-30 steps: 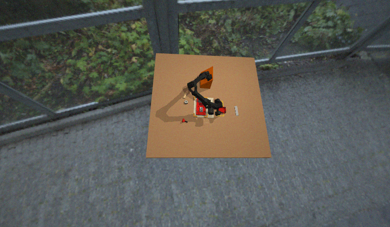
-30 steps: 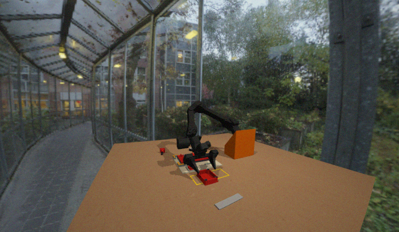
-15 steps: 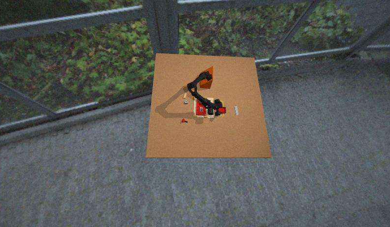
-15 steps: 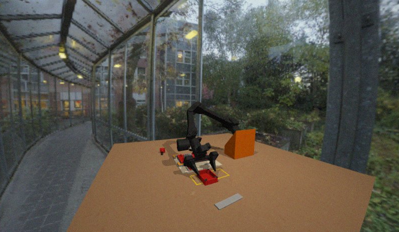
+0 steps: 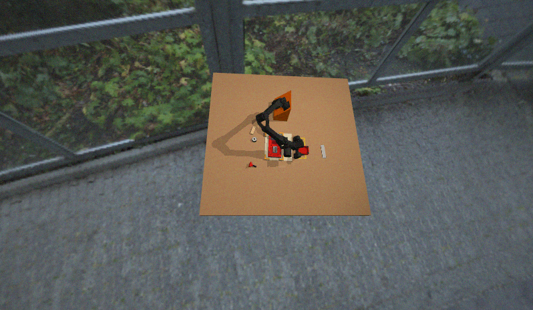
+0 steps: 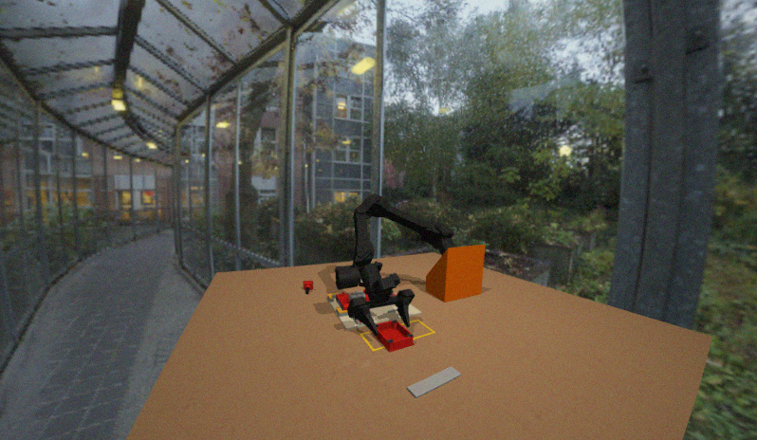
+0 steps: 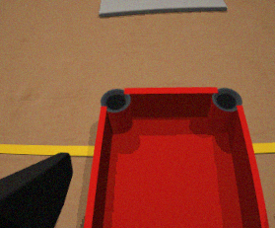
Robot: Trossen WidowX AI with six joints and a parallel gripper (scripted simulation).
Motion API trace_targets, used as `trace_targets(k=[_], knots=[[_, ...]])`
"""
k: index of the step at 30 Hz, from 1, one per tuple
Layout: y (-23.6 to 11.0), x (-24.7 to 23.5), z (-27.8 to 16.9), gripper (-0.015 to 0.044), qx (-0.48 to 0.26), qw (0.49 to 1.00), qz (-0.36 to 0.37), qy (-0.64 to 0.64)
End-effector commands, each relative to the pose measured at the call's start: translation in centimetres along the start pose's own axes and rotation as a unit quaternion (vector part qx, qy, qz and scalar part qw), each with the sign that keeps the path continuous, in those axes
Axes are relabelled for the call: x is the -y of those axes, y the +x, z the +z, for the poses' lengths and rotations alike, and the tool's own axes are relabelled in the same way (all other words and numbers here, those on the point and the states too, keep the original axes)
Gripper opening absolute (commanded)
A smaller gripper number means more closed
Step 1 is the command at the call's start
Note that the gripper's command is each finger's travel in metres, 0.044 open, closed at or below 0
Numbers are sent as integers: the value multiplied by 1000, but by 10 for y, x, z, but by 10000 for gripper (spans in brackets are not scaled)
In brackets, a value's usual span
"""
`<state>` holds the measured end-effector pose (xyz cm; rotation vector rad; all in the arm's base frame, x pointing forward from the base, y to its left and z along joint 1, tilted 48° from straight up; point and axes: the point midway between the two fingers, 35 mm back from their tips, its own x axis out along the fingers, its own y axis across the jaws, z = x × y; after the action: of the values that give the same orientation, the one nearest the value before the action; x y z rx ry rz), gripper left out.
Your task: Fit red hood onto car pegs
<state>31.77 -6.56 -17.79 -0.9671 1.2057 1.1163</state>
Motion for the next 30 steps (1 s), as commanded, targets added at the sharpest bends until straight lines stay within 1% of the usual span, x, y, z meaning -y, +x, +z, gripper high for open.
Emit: trace_targets(k=[1, 20, 24, 30], knots=[[2, -1, -2, 440, 0, 1000, 1, 0], [8, -1, -10, 440, 0, 1000, 1, 0], [6, 0, -8, 335, 0, 1000, 0, 0], [6, 0, -8, 295, 0, 1000, 0, 0]])
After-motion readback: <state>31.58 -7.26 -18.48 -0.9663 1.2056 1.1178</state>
